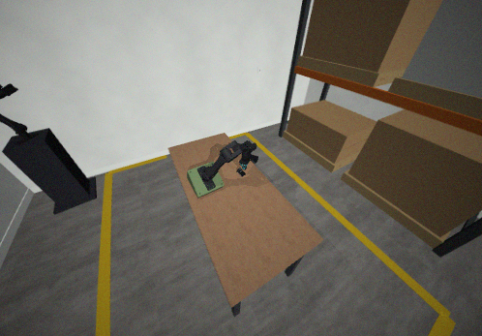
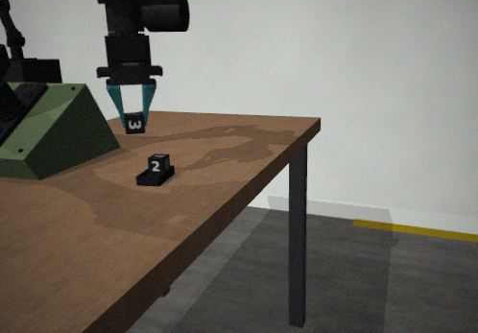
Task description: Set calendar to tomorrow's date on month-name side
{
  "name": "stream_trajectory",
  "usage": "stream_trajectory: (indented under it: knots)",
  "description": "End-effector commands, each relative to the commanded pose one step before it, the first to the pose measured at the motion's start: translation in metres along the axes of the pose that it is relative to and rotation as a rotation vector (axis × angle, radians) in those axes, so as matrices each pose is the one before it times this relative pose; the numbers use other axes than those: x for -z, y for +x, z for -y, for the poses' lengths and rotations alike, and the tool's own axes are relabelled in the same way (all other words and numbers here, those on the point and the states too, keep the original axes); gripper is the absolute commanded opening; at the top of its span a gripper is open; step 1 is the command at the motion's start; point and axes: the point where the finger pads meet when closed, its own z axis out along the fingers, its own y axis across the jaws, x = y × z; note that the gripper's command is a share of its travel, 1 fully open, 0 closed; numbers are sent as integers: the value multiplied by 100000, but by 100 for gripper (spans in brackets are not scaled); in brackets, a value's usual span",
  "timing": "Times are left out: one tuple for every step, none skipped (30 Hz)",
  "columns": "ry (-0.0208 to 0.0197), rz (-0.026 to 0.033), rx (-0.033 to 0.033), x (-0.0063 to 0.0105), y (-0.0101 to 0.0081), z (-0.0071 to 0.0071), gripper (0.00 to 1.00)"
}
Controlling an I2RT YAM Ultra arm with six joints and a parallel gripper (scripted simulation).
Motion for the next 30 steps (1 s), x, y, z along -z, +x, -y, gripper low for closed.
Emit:
stream_trajectory:
  knots:
    - [-1712, 1430, 17656, 627, -557, 134, 27]
    - [-8, -5, 4395, -20, -159, 244, 27]
    - [-4, -2, 2817, -13, -94, 161, 27]
    - [0, 0, 0, 0, 0, 0, 27]
    - [0, 0, 0, 0, 0, 0, 27]
    - [-7, 0, 7358, -33, -228, 430, 27]
    - [0, 3, 4537, -21, -117, 276, 27]
    - [1, 3, 2908, -13, -66, 181, 27]
    - [4, 5, 3971, -18, -81, 250, 27]
    - [5, 5, 3285, -15, -57, 209, 27]
    - [0, 0, 219, -1, -3, 14, 27]
    - [14, 10, 5816, -26, -84, 375, 27]
    - [5, 3, 1629, -7, -16, 106, 27]
    - [17, 9, 4713, -21, -41, 308, 27]
    - [11, 5, 2644, -12, -13, 174, 27]
    - [20, 8, 4056, -18, -11, 267, 27]
    - [18, 6, 3155, -14, 1, 208, 27]
    - [22, 6, 3504, -16, 10, 230, 27]
    - [23, 5, 3395, -15, 19, 222, 27]
    - [1, 0, 110, 0, 1, 7, 27]
    - [0, 0, 0, 0, 0, 0, 27]
    - [0, 0, 0, 0, 0, 0, 27]
    - [53, 8, 6754, -31, 58, 440, 27]
    - [58, 4, 6449, -29, 89, 414, 27]
    - [36, 0, 3620, -16, 67, 228, 27]
    - [26, -1, 2477, -11, 53, 154, 27]
    - [44, -3, 4011, -18, 93, 246, 27]
    - [19, -2, 1693, -8, 44, 102, 27]
    - [54, -8, 4532, -21, 124, 269, 27]
    - [9, -2, 742, -3, 22, 43, 27]
